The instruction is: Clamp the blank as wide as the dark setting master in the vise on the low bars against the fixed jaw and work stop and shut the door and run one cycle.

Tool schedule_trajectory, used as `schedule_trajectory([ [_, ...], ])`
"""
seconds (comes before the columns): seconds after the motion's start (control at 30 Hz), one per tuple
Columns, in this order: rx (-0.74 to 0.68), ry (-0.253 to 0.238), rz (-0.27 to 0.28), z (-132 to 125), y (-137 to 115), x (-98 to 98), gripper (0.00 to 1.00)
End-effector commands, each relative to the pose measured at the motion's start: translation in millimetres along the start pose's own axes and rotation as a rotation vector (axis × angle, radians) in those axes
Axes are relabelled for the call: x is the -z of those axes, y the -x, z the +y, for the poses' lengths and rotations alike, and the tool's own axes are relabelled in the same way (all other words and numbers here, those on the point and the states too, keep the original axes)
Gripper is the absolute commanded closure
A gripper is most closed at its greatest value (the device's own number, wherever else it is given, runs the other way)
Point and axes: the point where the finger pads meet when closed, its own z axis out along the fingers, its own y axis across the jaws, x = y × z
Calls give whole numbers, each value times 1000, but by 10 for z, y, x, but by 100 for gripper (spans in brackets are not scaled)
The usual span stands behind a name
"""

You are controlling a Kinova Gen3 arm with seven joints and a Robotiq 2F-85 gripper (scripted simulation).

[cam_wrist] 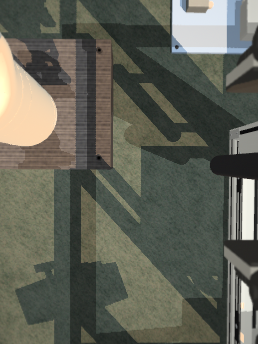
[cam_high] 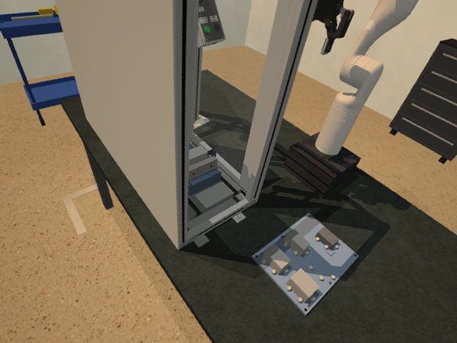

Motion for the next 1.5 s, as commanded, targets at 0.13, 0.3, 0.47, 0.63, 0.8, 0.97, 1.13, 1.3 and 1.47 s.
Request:
schedule_trajectory([
  [0.13,0,0,1,1,2,98,20],
  [0.3,0,0,1,1,3,408,20],
  [0.47,0,0,1,1,3,408,20],
  [0.63,0,0,1,1,3,408,20],
  [0.8,0,0,1,1,3,407,90],
  [0.97,0,0,1,1,3,407,90],
  [1.13,0,0,1,1,3,407,90],
  [1.3,0,0,1,1,3,407,90],
  [1.47,0,0,1,1,3,407,90],
])
